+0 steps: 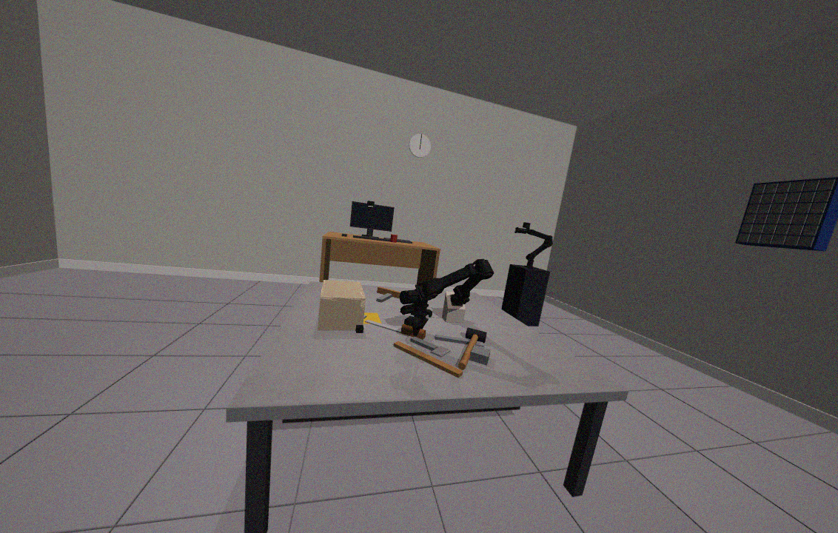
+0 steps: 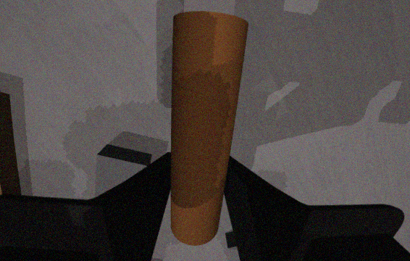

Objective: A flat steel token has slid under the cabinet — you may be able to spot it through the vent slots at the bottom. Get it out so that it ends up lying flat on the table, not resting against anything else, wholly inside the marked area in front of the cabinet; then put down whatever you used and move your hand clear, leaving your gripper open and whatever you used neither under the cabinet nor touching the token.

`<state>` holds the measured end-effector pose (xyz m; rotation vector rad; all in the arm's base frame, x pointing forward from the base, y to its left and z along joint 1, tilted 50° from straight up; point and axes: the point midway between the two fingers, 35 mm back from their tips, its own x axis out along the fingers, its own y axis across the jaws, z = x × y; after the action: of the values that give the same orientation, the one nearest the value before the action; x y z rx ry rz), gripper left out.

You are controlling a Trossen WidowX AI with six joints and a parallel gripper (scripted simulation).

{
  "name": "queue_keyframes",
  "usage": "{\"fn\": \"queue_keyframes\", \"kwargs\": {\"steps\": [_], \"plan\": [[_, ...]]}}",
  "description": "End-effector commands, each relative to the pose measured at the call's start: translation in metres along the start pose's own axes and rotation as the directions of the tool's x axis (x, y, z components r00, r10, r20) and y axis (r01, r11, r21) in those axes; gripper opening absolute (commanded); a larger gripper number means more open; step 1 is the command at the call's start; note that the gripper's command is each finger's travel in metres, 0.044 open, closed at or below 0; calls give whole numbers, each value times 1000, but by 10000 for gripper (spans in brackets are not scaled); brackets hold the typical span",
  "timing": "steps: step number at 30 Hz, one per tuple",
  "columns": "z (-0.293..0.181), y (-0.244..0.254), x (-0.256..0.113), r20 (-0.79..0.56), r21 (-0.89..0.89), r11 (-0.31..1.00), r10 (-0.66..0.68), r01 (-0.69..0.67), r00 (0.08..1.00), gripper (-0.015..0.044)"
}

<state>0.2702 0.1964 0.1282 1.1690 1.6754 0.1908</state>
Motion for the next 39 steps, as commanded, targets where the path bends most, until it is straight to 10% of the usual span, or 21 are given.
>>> {"fn": "queue_keyframes", "kwargs": {"steps": [1,13,27,39], "plan": [[0,0,0,0,0,1000,0,0,1000,79],[0,0,0,4,0,1000,5,-5,1000,270],[-2,0,2,4,-1,1000,5,-5,1000,270],[0,1,2,0,-5,1000,4,-4,1000,91]]}}
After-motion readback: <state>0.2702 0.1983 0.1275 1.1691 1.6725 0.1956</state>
